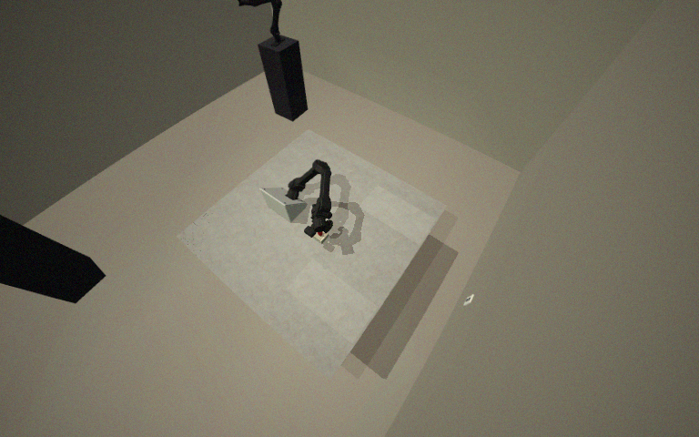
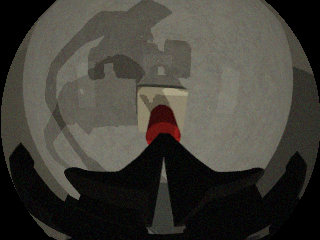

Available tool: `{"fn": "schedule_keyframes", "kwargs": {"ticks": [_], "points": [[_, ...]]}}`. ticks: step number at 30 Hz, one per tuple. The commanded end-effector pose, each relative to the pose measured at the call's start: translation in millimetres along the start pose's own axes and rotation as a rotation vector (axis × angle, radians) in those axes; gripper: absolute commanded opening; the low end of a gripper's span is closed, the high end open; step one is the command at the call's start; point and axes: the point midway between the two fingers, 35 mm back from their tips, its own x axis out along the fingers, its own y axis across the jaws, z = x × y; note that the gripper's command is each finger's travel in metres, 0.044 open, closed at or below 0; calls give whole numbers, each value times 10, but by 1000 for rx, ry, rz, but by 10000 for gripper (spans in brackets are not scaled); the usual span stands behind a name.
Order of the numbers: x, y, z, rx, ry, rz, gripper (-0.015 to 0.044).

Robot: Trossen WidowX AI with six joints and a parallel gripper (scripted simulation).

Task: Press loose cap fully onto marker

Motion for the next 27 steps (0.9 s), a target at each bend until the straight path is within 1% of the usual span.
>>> {"fn": "schedule_keyframes", "kwargs": {"ticks": [1,7,8,14,16,21,22,25,27], "points": [[60,5,-6,6,-2,5,0],[108,4,8,6,-2,6,0],[49,-8,14,3,-10,0,0],[30,-10,17,3,-10,0,0],[-132,-23,35,3,-10,-2,0],[-761,-24,22,4,-8,-3,0],[-822,-19,13,4,-8,-3,0],[-843,-18,10,4,-8,-3,0],[-843,-18,10,4,-8,-3,53]]}}
